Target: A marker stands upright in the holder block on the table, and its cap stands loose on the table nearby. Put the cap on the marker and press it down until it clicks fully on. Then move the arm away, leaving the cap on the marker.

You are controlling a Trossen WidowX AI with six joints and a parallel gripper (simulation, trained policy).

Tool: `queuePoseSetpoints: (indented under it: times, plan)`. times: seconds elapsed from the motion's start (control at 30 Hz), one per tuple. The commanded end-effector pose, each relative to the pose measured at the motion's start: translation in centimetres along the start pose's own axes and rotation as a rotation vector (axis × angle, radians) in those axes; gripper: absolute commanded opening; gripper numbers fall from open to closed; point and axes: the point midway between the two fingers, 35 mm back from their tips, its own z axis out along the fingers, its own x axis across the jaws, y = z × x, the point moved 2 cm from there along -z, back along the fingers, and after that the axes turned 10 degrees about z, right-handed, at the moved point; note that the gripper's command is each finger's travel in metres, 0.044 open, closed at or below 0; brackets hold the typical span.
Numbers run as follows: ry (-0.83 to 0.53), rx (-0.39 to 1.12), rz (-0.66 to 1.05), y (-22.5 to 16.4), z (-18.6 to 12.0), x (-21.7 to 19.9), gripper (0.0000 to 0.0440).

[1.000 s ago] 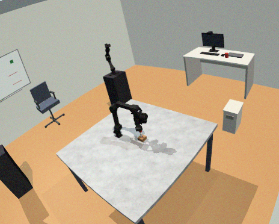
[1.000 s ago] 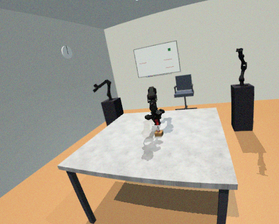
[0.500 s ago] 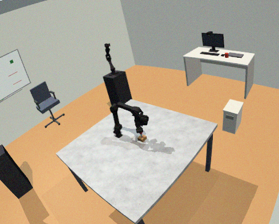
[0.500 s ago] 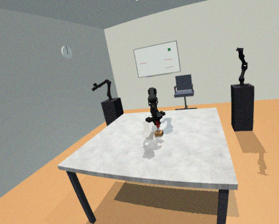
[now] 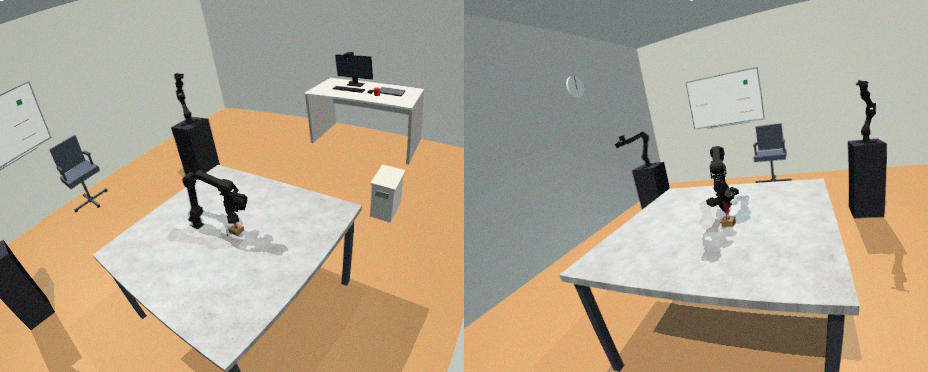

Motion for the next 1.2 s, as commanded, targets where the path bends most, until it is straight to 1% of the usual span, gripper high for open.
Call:
queuePoseSetpoints:
  times: [0.0, 0.4, 0.43, 0.63, 1.17]
  plan:
    - [0.025, 0.041, -0.007, -0.2, 1.9, 0.0, 0.0005]
    - [0.009, 0.028, -0.064, 0.2, 4.0, 0.0, 0.0017]
    - [0.009, 0.031, -0.066, 0.1, 4.2, 0.0, 0.0044]
    - [0.038, 0.058, -0.079, -0.7, 4.8, 0.6, 0.0077]
    - [-0.009, 0.029, -0.145, -0.5, 5.0, -0.1, 0.0111]
